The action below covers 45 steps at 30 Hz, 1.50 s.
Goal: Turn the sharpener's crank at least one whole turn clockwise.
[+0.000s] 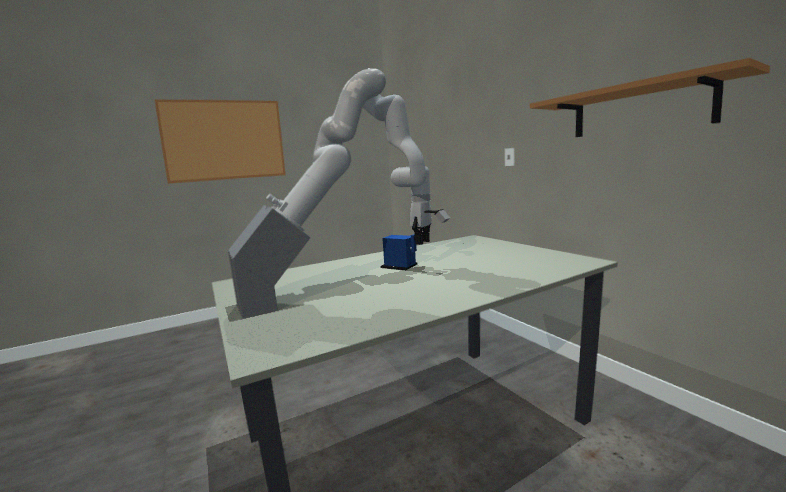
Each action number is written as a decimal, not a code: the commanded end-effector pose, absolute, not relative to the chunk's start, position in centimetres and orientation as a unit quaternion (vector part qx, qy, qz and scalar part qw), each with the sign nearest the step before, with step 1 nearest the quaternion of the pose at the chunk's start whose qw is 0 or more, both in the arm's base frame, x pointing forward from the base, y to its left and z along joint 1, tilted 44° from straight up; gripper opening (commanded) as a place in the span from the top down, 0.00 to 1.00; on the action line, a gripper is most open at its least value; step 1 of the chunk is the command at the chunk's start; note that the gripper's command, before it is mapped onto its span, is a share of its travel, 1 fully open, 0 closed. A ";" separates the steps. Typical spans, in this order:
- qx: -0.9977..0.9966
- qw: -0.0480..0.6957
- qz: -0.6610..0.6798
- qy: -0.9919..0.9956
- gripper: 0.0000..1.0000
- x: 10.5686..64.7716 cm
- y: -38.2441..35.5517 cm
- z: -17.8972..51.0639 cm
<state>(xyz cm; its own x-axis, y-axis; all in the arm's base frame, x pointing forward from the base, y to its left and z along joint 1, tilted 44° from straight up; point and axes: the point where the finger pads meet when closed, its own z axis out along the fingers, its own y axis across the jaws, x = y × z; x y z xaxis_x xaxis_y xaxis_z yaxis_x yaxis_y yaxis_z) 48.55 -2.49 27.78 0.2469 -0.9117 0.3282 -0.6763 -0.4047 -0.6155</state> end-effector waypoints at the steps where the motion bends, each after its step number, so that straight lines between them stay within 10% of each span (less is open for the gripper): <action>1: -0.769 0.178 -0.333 0.516 0.46 48.6 -2.5 27.9; 45: -0.769 0.178 -0.333 0.516 0.46 45.1 -2.1 31.5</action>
